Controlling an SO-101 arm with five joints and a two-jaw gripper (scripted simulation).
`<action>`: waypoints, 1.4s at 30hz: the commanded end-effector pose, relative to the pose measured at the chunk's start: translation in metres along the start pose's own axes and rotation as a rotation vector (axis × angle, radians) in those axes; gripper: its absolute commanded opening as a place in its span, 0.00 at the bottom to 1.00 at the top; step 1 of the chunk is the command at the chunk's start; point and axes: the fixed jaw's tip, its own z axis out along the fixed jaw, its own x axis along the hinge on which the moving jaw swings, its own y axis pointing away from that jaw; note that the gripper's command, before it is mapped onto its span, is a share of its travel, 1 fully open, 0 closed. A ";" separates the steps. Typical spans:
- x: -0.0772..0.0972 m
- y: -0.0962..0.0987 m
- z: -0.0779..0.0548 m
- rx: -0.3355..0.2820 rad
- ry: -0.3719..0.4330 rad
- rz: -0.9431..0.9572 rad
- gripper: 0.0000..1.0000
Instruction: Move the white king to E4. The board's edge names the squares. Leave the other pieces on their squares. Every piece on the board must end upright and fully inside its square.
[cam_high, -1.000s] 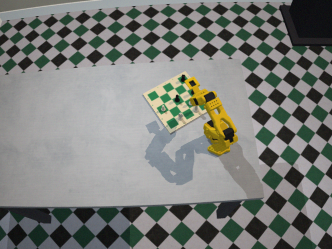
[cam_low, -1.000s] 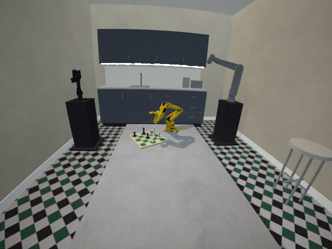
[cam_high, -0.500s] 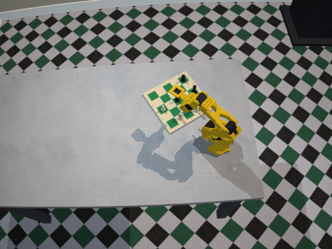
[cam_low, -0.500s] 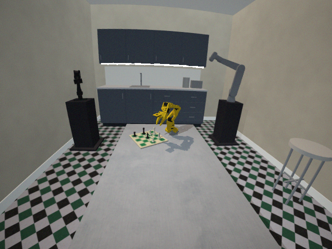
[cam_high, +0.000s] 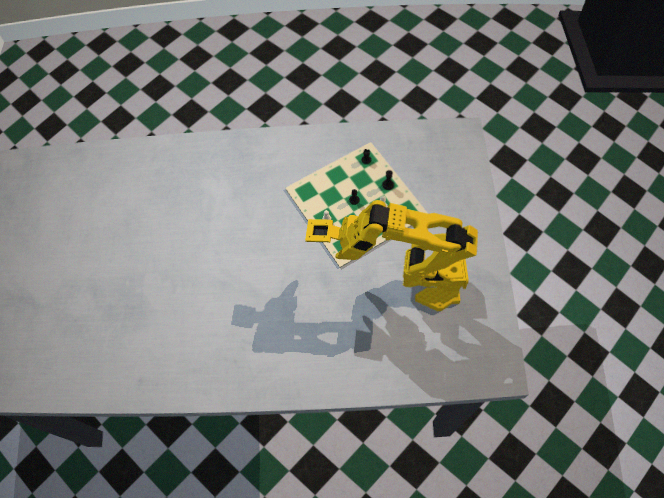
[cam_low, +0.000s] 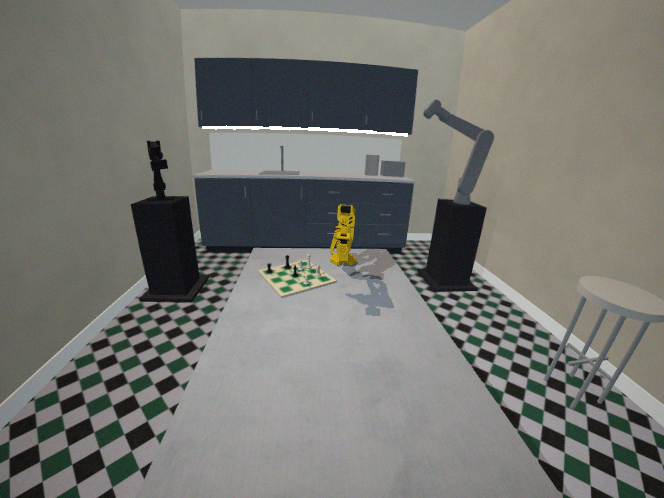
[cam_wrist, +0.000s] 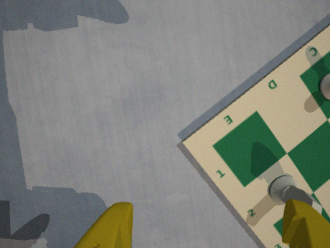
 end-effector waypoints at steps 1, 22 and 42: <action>-0.003 0.037 0.001 -0.083 0.034 -0.184 0.29; 0.044 0.146 -0.017 -0.308 0.103 -0.807 0.38; 0.065 0.167 -0.025 -0.355 0.116 -0.959 0.40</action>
